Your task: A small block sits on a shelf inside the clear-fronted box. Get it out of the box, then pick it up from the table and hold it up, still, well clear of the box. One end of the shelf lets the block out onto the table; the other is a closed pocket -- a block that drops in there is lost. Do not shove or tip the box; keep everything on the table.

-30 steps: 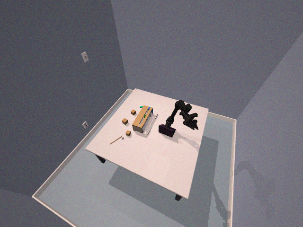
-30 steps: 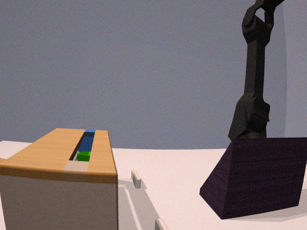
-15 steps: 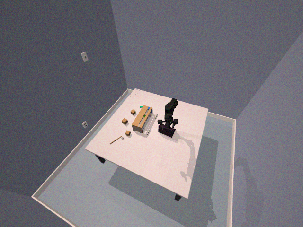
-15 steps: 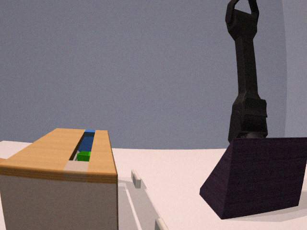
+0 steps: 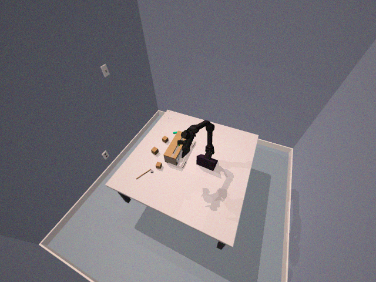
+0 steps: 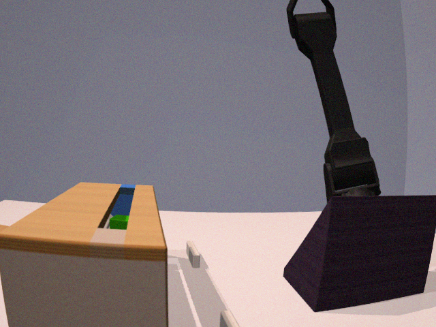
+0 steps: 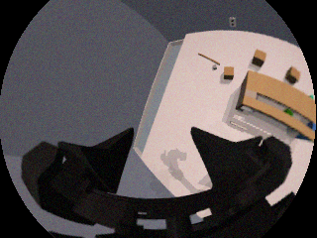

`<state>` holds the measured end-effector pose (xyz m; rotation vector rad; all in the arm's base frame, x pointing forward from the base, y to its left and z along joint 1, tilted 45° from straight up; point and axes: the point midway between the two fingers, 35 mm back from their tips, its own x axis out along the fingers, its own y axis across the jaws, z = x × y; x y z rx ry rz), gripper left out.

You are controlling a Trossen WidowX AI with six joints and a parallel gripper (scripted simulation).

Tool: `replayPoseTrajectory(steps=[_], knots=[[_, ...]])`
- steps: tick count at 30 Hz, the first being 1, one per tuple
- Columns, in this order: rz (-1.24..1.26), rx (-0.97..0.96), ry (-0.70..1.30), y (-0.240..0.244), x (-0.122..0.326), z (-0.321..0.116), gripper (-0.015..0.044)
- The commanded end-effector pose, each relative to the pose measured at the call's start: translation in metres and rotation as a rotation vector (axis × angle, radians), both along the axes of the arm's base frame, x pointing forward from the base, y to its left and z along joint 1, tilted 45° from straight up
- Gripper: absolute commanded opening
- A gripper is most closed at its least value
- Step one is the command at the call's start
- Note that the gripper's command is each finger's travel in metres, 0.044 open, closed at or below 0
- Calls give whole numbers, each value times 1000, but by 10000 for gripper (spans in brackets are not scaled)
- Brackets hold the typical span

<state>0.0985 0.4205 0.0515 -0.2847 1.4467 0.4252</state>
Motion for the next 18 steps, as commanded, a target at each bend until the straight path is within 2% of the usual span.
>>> replayPoseTrajectory(steps=[1,9,18], knots=[[-374,-136,-83,-51,56,-8,400],[-980,-337,-291,-154,130,-6,400],[-1542,-510,-631,-275,176,16,400]])
